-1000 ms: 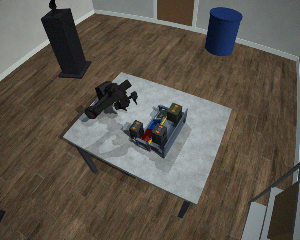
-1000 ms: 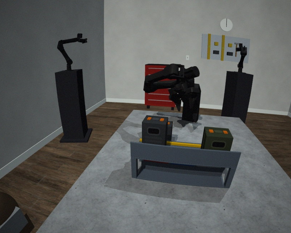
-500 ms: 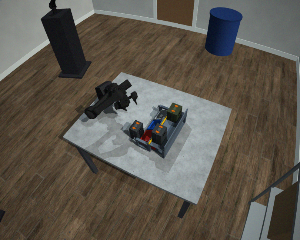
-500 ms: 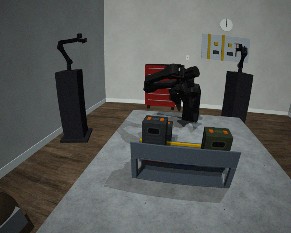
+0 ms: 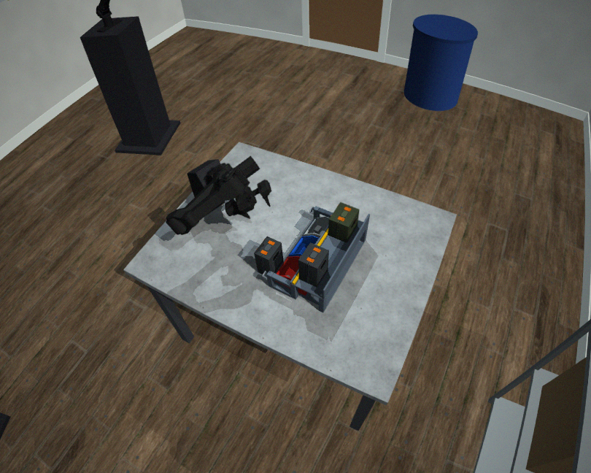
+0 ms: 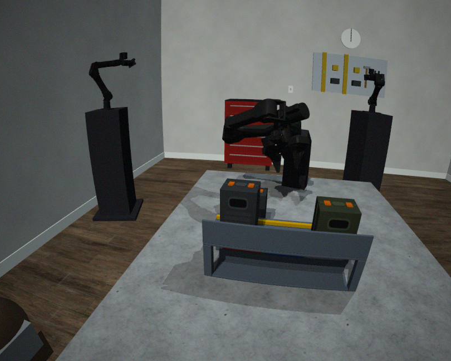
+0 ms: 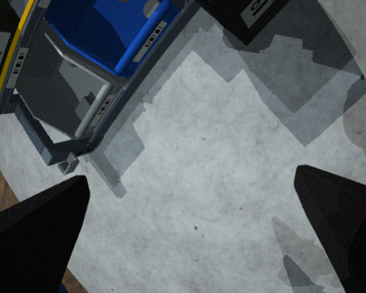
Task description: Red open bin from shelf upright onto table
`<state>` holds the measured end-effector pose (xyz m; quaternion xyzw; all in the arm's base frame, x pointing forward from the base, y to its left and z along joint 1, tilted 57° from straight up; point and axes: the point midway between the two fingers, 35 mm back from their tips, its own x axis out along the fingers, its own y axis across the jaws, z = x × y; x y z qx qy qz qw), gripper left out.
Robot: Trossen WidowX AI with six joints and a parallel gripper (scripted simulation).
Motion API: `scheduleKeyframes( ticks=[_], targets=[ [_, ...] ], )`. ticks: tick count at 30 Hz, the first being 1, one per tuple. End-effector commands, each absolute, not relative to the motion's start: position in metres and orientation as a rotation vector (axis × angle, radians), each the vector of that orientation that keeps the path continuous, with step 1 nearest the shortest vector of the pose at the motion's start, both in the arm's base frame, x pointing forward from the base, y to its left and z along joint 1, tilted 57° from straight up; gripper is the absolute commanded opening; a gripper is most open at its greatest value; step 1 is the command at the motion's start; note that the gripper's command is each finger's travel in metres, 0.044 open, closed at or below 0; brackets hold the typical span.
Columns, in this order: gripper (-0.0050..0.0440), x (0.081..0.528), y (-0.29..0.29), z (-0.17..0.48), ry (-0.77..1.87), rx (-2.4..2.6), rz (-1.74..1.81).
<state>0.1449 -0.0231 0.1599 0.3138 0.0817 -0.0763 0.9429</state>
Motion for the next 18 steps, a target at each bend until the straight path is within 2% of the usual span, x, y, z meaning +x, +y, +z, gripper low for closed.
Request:
scheduleKeyframes(
  ticks=[1, 2, 6, 18],
  targets=[
    [0.0440, 0.124, -0.003, 0.116, 0.193, 0.838, -0.306],
    [0.0440, 0.149, -0.029, 0.167, 0.172, 0.682, -0.187],
    [0.0440, 0.167, -0.054, 0.193, 0.195, 0.847, -0.311],
    [0.0440, 0.167, -0.054, 0.193, 0.195, 0.847, -0.311]
  ],
)
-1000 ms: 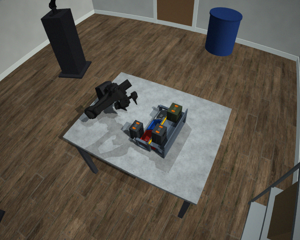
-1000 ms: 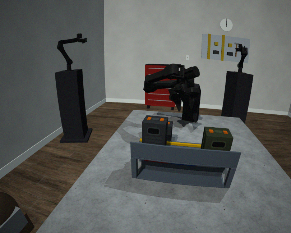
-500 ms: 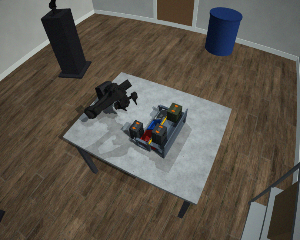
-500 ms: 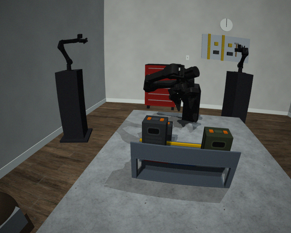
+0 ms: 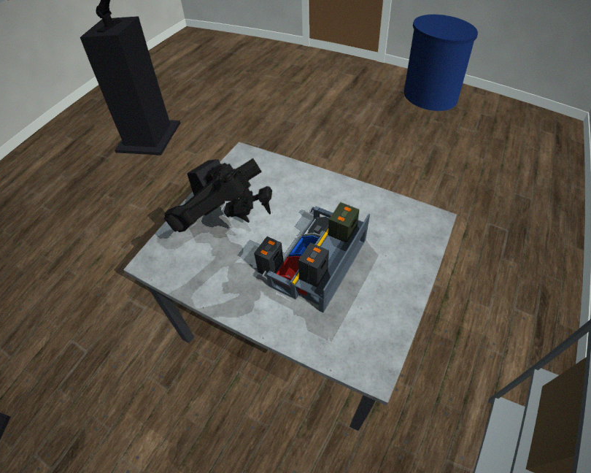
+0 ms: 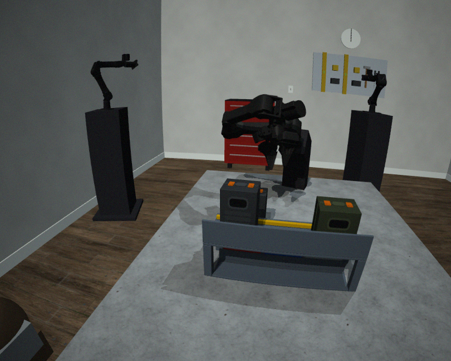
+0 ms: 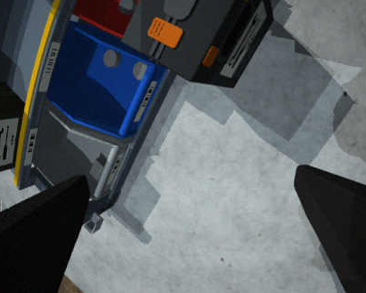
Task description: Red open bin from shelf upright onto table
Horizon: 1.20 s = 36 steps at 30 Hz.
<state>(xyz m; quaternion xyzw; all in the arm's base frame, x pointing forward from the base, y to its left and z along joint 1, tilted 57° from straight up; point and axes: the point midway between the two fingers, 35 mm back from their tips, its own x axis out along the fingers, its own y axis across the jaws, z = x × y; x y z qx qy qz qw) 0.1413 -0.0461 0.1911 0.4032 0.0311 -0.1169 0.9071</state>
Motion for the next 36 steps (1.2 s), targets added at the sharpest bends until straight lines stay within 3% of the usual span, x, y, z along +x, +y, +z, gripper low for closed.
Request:
scheduleKeyframes(
  ticks=[1, 5, 17, 18, 22, 34, 35, 36],
  targets=[
    [0.0440, 0.147, -0.052, 0.198, 0.078, 0.871, -0.274],
    [0.0440, 0.171, -0.076, 0.220, 0.134, 1.022, -0.407],
    [0.0440, 0.171, -0.076, 0.220, 0.134, 1.022, -0.407],
    [0.0440, 0.144, -0.067, 0.224, 0.018, 1.038, -0.301],
    [0.0440, 0.174, -0.089, 0.239, 0.108, 1.157, -0.452],
    [0.0440, 0.174, -0.089, 0.239, 0.108, 1.157, -0.452],
    [0.0440, 0.146, -0.077, 0.244, -0.008, 1.168, -0.252],
    [0.0440, 0.155, -0.082, 0.246, 0.018, 1.187, -0.296]
  ],
)
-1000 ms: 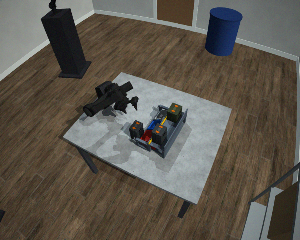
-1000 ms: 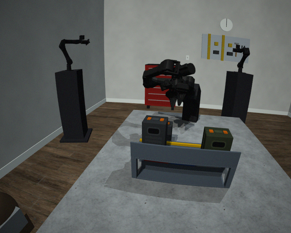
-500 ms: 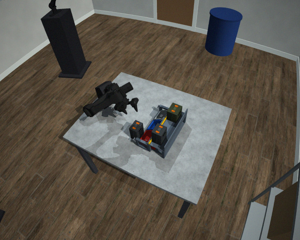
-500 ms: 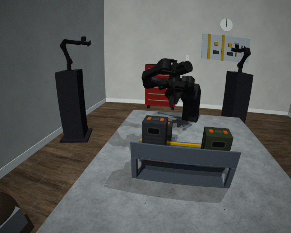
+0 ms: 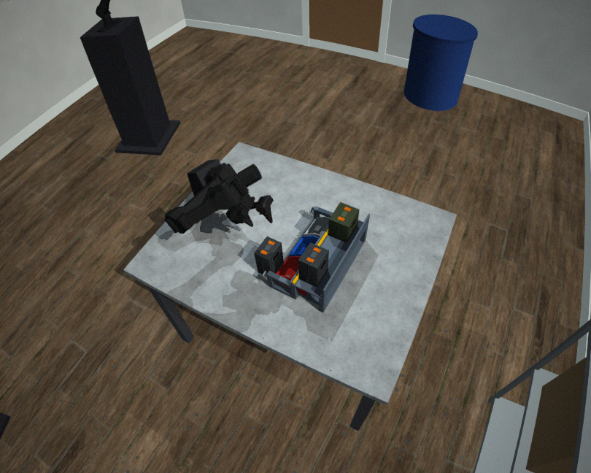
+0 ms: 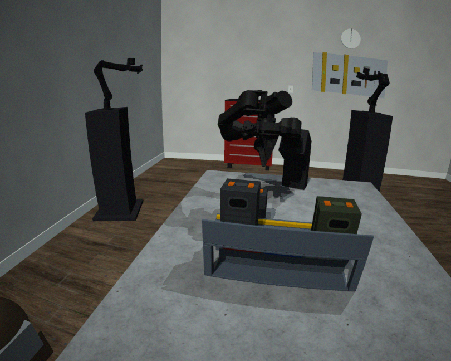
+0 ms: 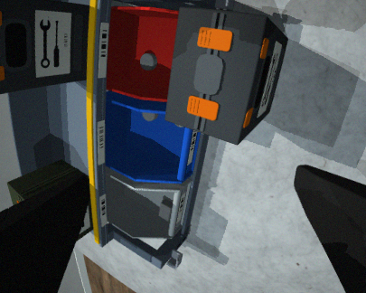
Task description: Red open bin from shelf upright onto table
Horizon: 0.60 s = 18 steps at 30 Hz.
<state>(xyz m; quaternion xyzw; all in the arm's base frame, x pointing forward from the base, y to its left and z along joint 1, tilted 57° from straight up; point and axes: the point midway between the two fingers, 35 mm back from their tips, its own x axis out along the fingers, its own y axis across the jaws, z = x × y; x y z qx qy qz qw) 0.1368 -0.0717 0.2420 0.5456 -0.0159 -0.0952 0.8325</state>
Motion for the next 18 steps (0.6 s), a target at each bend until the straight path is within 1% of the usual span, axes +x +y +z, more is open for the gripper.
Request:
scheduleKeyframes(
  ticks=[1, 3, 15, 16, 18],
  targets=[
    [0.0440, 0.164, -0.088, 0.248, 0.044, 1.206, -0.340],
    [0.0440, 0.183, -0.099, 0.251, 0.096, 1.242, -0.428],
    [0.0440, 0.183, -0.099, 0.251, 0.088, 1.242, -0.411],
    [0.0440, 0.149, -0.082, 0.261, -0.005, 1.257, -0.184],
    [0.0440, 0.168, -0.092, 0.260, 0.044, 1.277, -0.282]
  ],
)
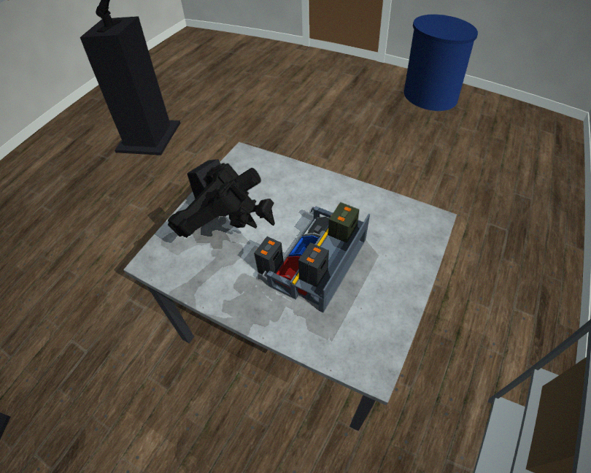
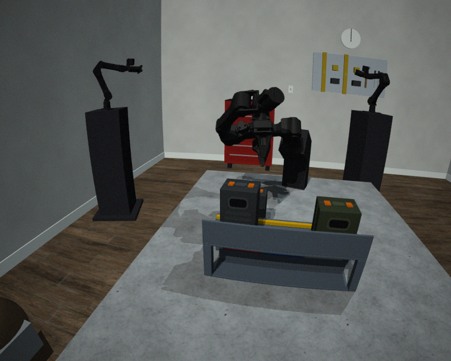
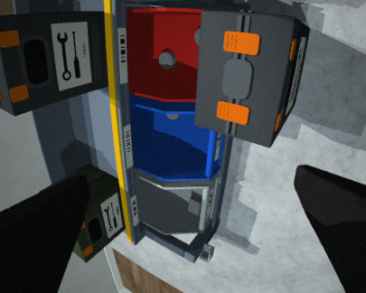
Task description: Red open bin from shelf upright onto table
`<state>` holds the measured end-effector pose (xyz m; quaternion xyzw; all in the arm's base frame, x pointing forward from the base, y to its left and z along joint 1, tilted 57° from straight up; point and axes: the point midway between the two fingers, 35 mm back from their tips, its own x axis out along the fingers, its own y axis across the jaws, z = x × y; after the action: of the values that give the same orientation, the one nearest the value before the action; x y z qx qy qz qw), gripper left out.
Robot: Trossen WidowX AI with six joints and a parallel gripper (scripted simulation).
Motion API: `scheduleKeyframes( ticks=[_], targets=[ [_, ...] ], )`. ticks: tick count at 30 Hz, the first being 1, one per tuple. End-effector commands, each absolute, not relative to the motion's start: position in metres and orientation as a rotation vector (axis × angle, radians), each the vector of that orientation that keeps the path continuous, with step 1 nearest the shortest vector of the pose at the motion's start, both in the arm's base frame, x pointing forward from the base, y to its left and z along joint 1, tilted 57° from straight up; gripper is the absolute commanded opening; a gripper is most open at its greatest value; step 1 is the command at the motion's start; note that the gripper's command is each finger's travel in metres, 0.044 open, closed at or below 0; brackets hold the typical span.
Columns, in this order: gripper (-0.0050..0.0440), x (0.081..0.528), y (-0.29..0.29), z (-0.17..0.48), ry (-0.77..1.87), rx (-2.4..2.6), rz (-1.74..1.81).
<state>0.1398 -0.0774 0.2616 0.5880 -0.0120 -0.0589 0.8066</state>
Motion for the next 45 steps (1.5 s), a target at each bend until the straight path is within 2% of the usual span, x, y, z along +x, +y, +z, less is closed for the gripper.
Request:
scheduleKeyframes(
  ticks=[1, 14, 15, 19, 31, 32, 36, 45],
  targets=[
    [0.0440, 0.178, -0.098, 0.260, 0.069, 1.286, -0.330],
    [0.0440, 0.187, -0.103, 0.260, 0.085, 1.296, -0.357],
    [0.0440, 0.153, -0.085, 0.273, 0.008, 1.311, -0.124],
    [0.0440, 0.191, -0.105, 0.265, 0.096, 1.329, -0.328],
    [0.0440, 0.191, -0.105, 0.265, 0.092, 1.329, -0.316],
    [0.0440, 0.157, -0.087, 0.281, 0.025, 1.345, -0.079],
    [0.0440, 0.194, -0.106, 0.267, 0.103, 1.351, -0.290],
    [0.0440, 0.194, -0.106, 0.267, 0.103, 1.351, -0.290]
  ],
)
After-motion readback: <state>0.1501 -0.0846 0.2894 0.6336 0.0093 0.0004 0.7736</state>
